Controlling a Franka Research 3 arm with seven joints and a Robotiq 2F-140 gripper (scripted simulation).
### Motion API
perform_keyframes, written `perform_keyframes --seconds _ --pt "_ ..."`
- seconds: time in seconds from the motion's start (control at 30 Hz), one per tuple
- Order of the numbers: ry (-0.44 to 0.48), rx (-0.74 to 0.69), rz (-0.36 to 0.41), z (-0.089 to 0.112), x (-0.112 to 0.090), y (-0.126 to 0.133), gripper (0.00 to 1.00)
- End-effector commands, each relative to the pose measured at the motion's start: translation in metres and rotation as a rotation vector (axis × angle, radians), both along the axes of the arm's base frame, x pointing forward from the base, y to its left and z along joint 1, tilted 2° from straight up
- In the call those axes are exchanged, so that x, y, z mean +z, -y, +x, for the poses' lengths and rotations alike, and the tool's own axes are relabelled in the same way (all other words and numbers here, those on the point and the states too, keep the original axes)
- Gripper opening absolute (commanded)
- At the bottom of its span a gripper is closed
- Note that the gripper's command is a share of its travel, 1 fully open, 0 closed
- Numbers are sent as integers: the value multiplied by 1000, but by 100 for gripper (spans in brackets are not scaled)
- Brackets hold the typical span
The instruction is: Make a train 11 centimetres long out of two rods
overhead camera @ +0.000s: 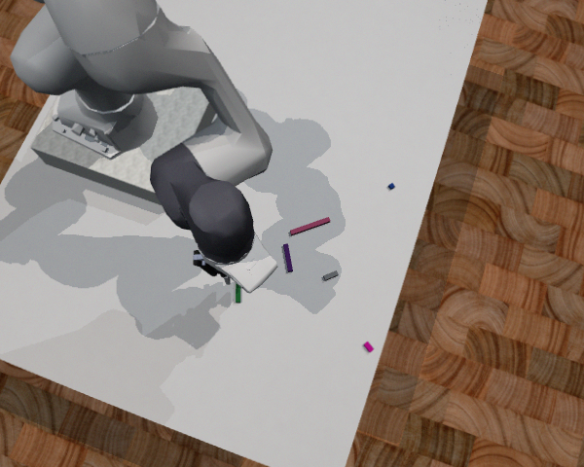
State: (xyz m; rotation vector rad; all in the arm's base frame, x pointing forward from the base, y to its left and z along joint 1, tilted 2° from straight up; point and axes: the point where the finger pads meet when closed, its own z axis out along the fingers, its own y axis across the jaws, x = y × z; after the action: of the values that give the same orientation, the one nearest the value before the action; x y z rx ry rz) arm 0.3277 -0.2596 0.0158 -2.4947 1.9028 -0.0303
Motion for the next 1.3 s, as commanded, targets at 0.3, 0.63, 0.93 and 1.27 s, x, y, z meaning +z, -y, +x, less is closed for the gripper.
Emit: perform_keyframes --seconds 0.3,0.63,0.93,1.27 --pt "8 9 -3 3 -17 0 23" --pt "8 9 -3 3 -28 0 23" --pt "8 9 -3 3 -36 0 23" --pt "8 9 -3 3 -38 0 23"
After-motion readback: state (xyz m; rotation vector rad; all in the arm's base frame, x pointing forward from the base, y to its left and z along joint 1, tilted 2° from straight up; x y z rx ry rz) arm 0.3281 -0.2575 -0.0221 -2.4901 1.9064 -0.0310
